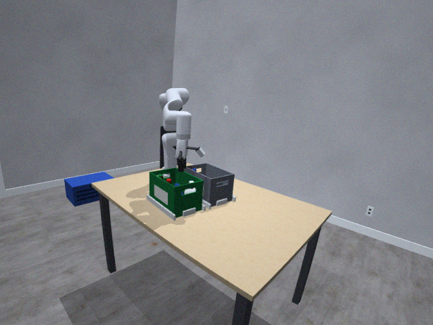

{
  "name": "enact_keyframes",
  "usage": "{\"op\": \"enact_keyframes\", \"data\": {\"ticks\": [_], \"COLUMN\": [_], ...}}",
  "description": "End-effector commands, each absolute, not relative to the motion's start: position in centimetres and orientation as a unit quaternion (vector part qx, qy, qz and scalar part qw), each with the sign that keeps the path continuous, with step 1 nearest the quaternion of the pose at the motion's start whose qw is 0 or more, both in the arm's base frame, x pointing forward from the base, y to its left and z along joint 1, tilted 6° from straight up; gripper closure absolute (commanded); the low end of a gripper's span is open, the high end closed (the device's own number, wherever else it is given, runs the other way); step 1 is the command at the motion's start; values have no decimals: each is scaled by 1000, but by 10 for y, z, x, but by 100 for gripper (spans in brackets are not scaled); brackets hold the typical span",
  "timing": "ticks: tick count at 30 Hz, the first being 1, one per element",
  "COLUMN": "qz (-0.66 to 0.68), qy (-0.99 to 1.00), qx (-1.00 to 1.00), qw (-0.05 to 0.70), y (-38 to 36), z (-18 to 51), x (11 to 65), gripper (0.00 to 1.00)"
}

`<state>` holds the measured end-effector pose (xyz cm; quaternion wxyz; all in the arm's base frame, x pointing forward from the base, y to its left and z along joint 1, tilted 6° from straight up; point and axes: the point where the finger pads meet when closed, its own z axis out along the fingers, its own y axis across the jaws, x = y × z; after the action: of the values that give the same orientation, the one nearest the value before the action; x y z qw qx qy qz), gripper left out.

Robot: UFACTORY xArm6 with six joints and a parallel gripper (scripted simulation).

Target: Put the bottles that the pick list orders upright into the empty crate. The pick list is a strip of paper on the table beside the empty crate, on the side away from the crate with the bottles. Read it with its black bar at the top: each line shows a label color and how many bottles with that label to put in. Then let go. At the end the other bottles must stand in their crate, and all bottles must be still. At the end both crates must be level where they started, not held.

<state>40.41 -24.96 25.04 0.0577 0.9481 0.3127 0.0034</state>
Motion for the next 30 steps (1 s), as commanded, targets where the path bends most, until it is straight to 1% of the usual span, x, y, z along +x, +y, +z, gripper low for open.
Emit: {"op": "enact_keyframes", "data": {"ticks": [1,12,30], "qz": [4,4,4], "qy": [313,313,313], "qx": [948,948,948], "qw": [58,58,58], "y": [-263,-310,-311], "z": [254,261,253], "x": [413,437,437], "gripper": [35,35,35]}}
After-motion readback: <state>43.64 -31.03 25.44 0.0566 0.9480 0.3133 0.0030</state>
